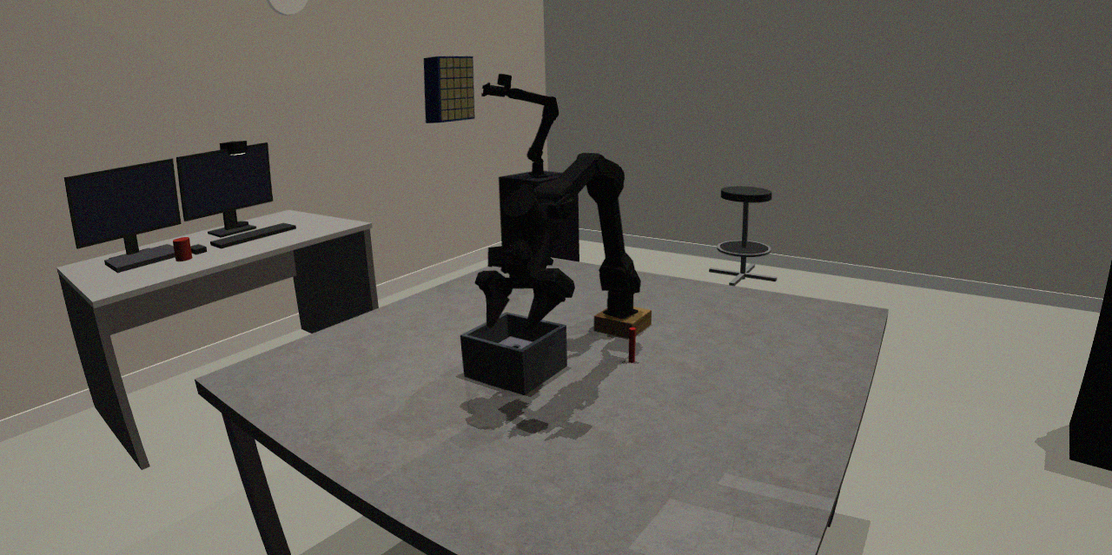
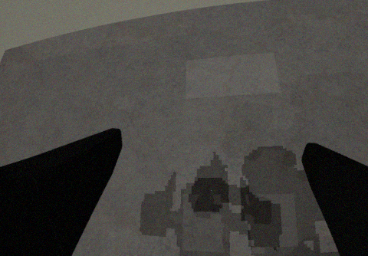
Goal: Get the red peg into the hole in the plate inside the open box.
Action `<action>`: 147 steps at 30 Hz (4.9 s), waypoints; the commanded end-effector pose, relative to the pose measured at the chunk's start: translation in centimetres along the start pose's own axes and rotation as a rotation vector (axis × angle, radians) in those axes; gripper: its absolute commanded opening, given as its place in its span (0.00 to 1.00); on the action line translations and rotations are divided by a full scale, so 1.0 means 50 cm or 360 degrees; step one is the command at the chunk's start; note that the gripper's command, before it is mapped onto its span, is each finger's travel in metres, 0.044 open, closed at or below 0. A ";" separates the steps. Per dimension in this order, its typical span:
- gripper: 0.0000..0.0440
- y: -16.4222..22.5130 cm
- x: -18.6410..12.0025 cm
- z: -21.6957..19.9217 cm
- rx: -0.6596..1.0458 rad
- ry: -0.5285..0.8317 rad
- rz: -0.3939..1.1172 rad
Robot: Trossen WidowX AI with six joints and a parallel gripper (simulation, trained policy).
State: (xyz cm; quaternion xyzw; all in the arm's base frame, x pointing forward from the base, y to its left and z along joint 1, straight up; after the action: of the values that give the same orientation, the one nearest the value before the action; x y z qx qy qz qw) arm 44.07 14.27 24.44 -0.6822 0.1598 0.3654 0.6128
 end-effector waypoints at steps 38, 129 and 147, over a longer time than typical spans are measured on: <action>1.00 0.508 -0.254 0.172 0.1321 0.0589 0.1148; 0.00 0.329 -0.196 -0.125 0.1621 0.0631 0.0510; 0.04 0.345 -0.128 -0.199 0.1719 0.0665 0.0588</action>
State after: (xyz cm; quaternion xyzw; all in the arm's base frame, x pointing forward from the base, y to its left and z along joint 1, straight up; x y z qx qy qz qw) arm 30.65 0.18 16.81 -0.2967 0.5531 0.1872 0.7556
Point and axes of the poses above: the point midway between the two fingers, 35 mm back from their tips, its own x axis out along the fingers, its own z axis across the jaws, y = z × x, the point moved 6 cm from there along -x, back along the fingers, and after that the axes turned 15 degrees about -x, right-handed, at the moved point
